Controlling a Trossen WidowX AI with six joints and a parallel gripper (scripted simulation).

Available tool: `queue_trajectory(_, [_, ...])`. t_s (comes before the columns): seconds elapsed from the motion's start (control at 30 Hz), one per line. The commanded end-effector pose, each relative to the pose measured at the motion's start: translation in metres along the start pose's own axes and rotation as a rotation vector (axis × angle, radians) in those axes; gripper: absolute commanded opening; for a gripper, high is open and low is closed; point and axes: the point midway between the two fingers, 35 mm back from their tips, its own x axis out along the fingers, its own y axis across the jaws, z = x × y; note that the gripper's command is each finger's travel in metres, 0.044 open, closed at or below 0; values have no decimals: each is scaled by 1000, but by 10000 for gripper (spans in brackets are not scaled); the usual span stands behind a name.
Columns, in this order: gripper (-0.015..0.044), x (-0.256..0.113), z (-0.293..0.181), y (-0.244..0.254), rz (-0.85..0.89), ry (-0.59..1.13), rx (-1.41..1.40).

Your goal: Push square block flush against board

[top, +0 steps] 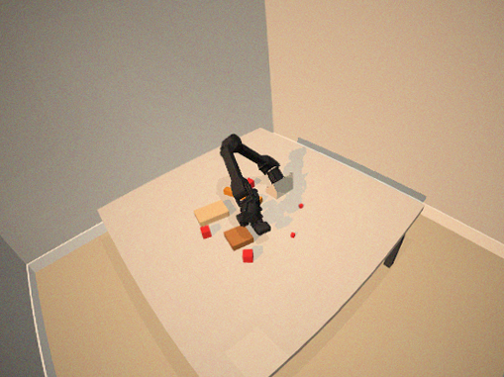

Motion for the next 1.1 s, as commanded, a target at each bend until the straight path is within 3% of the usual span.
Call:
queue_trajectory(0.0, [0, 0, -9, 1, 2, 4, 0])
queue_trajectory(0.37, [0, -3, -17, 1, 0, 1, -1])
queue_trajectory(0.53, [0, -55, -18, 1, 3, 5, 0])
queue_trajectory(0.97, [0, -54, 9, -4, 2, 4, -12])
queue_trajectory(1.07, [0, -26, 10, -3, 2, 3, -12])
